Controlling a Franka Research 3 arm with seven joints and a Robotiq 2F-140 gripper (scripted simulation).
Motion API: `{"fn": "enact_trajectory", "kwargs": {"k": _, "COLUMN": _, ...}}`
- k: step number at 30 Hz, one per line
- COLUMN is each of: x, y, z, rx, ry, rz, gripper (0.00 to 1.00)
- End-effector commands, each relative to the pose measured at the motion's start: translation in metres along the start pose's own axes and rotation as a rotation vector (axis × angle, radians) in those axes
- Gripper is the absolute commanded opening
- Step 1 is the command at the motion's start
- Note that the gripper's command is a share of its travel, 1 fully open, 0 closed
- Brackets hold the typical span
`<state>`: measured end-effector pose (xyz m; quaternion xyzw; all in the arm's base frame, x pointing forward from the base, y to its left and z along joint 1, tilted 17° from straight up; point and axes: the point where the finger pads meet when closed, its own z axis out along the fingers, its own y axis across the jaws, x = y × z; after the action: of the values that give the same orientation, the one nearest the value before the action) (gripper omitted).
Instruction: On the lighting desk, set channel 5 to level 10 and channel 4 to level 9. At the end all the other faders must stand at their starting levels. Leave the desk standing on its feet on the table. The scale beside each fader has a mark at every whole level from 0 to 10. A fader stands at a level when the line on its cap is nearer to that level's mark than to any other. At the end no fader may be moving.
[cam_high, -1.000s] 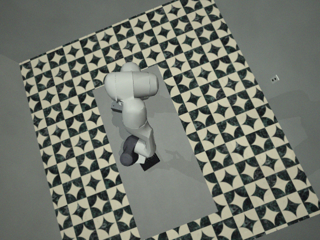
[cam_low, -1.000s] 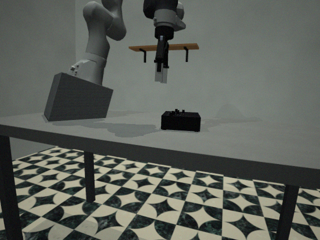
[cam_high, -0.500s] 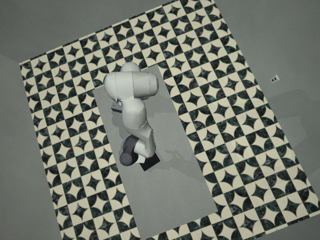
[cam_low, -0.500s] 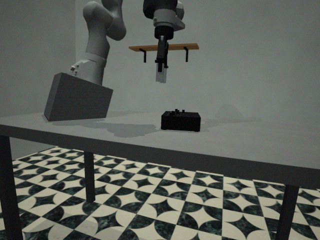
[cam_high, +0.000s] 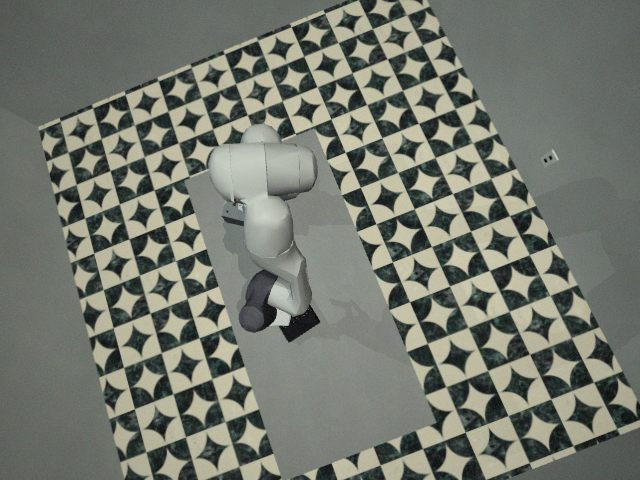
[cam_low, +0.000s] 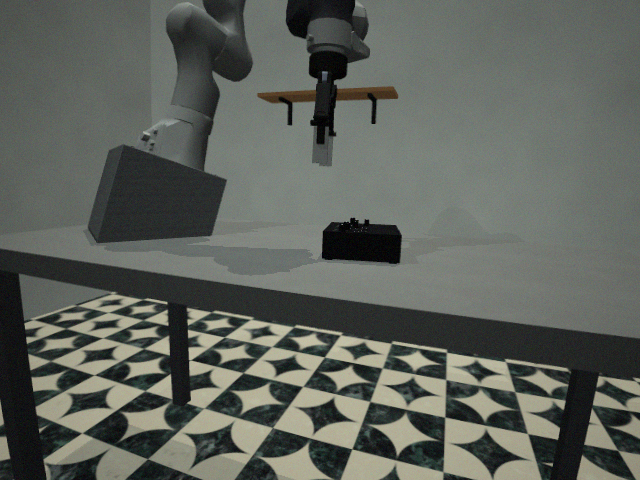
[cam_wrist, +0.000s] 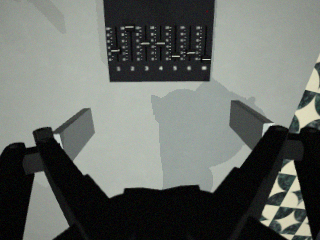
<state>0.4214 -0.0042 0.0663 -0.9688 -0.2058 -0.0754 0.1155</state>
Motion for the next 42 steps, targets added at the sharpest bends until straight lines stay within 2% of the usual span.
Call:
{"fn": "enact_trajectory", "kwargs": {"k": 1, "x": 0.000, "y": 0.000, "z": 0.000, "rx": -0.001, "ry": 0.003, "rz": -0.007, "gripper": 1.00}}
{"fn": "enact_trajectory", "kwargs": {"k": 22, "x": 0.001, "y": 0.000, "z": -0.001, "rx": -0.001, "ry": 0.003, "rz": -0.004, "gripper": 1.00}}
{"fn": "enact_trajectory", "kwargs": {"k": 24, "x": 0.018, "y": 0.002, "z": -0.002, "rx": -0.002, "ry": 0.007, "rz": 0.046, "gripper": 1.00}}
{"fn": "enact_trajectory", "kwargs": {"k": 27, "x": 0.067, "y": 0.002, "z": -0.006, "rx": -0.001, "ry": 0.019, "rz": 0.194, "gripper": 1.00}}
{"fn": "enact_trajectory", "kwargs": {"k": 29, "x": 0.084, "y": 0.001, "z": -0.007, "rx": 0.001, "ry": 0.024, "rz": 0.245, "gripper": 1.00}}
{"fn": "enact_trajectory", "kwargs": {"k": 42, "x": 0.085, "y": 0.001, "z": -0.006, "rx": 0.001, "ry": 0.024, "rz": 0.246, "gripper": 1.00}}
